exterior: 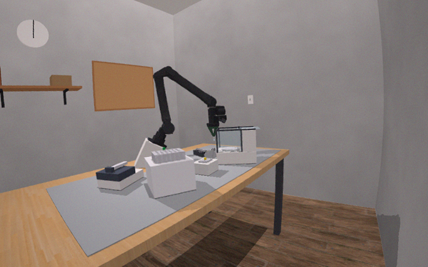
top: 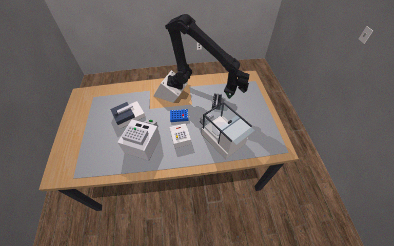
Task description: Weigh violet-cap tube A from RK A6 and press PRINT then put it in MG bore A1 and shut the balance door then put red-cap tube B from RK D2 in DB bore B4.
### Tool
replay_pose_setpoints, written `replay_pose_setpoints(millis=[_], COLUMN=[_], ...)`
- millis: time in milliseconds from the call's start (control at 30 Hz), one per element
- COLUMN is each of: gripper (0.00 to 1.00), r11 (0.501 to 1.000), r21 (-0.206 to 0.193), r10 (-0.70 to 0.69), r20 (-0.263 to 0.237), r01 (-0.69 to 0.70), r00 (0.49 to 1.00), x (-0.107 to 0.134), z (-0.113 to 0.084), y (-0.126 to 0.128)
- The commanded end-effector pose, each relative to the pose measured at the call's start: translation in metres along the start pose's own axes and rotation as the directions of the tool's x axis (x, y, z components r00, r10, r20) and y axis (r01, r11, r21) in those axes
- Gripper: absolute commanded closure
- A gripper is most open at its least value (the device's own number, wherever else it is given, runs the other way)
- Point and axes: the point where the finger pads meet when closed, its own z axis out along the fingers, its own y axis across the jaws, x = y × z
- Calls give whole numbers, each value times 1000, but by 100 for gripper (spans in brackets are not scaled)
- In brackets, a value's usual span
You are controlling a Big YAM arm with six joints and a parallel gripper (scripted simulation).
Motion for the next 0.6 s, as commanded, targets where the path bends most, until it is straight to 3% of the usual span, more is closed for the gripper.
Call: replay_pose_setpoints(millis=[0, 33, 100, 133, 167, 233, 567], gripper=[91, 91, 91, 91, 91, 91, 91], r11=[1000, 1000, 1000, 999, 999, 997, 978], r21=[-12, -8, -10, -6, -6, -12, -28], r10=[11, -13, -14, -40, -43, -73, -208], r20=[20, -29, -13, -56, -60, -29, 14], r01=[-11, 13, 14, 40, 43, 72, 208], r00=[1000, 999, 1000, 998, 997, 997, 978], x=[14, 27, 36, 48, 55, 62, 108], z=[0, 2, 7, 9, 11, 16, 31], y=[14, 18, 26, 29, 32, 43, 89])
